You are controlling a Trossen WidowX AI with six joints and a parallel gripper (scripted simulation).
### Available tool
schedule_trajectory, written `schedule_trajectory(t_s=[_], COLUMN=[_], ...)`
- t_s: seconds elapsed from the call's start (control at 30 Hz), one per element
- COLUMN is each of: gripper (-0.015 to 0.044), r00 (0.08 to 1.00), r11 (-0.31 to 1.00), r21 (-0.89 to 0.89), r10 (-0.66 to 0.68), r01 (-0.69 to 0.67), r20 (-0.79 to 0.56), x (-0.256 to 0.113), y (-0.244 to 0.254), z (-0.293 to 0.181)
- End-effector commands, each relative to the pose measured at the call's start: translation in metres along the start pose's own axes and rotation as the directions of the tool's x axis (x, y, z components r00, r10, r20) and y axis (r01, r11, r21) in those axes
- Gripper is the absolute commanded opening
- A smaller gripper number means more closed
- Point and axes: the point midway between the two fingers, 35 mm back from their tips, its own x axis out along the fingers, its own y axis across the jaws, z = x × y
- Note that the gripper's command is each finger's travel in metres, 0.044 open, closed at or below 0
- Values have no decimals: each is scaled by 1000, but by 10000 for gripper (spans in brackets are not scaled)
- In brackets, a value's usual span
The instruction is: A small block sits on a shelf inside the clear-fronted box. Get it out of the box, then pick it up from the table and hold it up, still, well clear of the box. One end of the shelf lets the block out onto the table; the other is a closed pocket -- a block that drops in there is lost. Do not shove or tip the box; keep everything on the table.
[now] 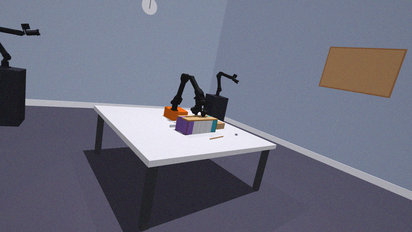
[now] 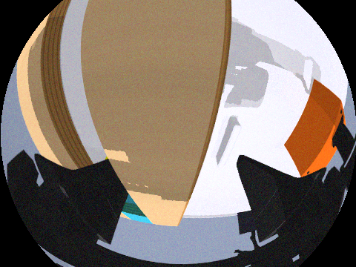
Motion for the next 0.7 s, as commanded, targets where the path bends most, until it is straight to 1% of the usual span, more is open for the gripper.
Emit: schedule_trajectory(t_s=[0.0,0.13,0.27,0.37,0.47,0.53,0.63,0.67], gripper=[400,400,400,400,400,400,400,374], r00=[1000,1000,1000,1000,1000,1000,1000,1000], r11=[1000,1000,1000,1000,1000,1000,1000,1000], r21=[4,4,3,1,-4,-4,-3,-9], r10=[-2,-2,-2,-2,-3,-3,9,20], r01=[2,2,2,2,3,3,-9,-20], r20=[4,2,2,-1,-5,-5,-1,2], x=[5,10,8,-11,-42,-48,-43,-45], y=[-1,-1,-1,1,0,-1,2,2], z=[-12,-25,-28,-35,-45,-46,-45,-46])
